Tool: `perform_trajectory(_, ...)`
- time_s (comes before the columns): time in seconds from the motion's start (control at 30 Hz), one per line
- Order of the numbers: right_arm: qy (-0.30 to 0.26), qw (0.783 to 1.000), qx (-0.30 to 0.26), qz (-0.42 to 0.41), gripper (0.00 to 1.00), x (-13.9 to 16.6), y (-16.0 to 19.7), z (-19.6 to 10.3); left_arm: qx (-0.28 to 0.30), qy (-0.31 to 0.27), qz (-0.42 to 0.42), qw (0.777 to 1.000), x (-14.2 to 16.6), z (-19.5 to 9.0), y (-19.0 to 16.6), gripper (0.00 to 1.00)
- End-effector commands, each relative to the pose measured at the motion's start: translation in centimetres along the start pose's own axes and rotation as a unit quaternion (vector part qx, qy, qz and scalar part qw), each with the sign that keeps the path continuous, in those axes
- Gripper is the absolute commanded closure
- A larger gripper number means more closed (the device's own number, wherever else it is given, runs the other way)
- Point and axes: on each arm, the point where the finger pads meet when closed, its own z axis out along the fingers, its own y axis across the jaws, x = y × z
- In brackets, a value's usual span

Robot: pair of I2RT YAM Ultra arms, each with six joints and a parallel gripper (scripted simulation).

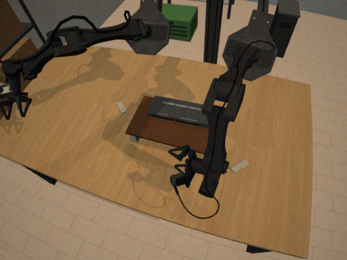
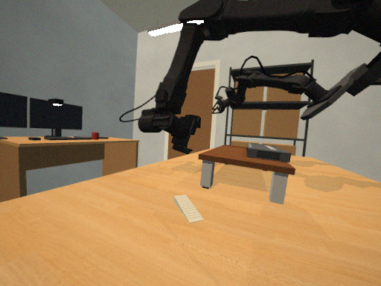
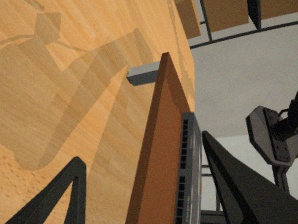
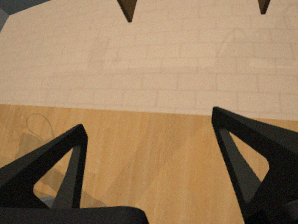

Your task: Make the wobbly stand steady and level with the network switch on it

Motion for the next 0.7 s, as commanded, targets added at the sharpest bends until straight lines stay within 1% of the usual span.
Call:
perform_trajectory(0.0, -0.002, 1.0, 0.002, -0.007, 0.0, -0.65, 0.12, -0.25, 0.0, -0.001, 0.006, 1.0, -0.39, -0.09, -0.34, 0.0)
perform_trajectory(0.53, -0.002, 1.0, 0.002, -0.007, 0.0, -0.65, 0.12, -0.25, 0.0, -0.001, 0.006, 1.0, -0.39, -0.09, -0.34, 0.0)
perform_trajectory(0.57, -0.007, 1.0, 0.011, -0.014, 0.0, -1.27, -0.21, -0.85, 0.009, -0.004, 0.014, 1.0, -0.64, -0.11, -0.74, 0.0)
perform_trajectory(0.6, -0.007, 1.0, 0.011, -0.014, 0.0, -1.27, -0.21, -0.85, 0.009, -0.004, 0.014, 1.0, -0.64, -0.11, -0.74, 0.57)
perform_trajectory(0.67, -0.007, 1.0, 0.011, -0.014, 0.0, -1.27, -0.21, -0.85, 0.009, -0.004, 0.014, 1.0, -0.64, -0.11, -0.74, 0.57)
